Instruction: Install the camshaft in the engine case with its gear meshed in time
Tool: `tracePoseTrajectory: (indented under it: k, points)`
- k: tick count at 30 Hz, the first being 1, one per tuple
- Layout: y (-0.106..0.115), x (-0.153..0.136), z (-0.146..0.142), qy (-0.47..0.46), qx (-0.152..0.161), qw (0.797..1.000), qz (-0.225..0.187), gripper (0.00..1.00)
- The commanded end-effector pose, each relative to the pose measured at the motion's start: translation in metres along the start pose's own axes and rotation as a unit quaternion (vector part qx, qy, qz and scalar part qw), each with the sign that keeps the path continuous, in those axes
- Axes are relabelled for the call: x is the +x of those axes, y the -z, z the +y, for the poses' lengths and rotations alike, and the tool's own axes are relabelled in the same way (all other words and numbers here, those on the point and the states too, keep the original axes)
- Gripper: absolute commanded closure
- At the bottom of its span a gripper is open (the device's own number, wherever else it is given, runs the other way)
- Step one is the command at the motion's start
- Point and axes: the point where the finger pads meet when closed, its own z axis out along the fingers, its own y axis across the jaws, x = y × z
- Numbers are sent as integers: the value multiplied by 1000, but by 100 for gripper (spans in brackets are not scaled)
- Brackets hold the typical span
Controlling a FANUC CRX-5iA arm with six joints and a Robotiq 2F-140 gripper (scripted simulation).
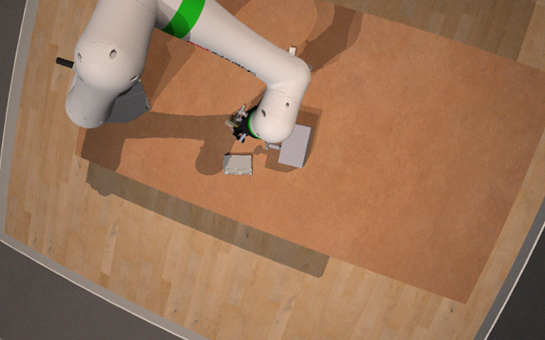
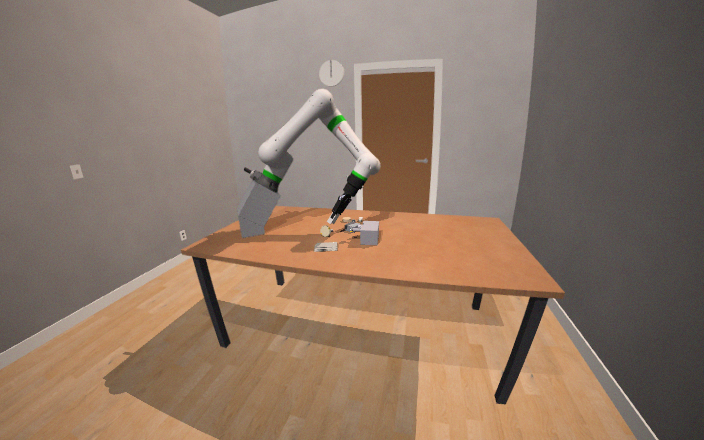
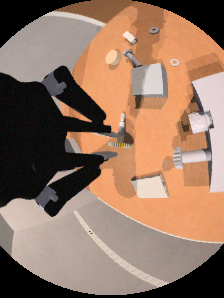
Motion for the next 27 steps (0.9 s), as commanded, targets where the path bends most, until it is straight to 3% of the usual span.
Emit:
tracePoseTrajectory:
  k: [1,16,27]
  points:
    - [-7,0,0,0,0,1000,1,71]
    - [-35,0,0,0,0,1000,1,71]
    - [-41,0,0,0,0,1000,1,71]
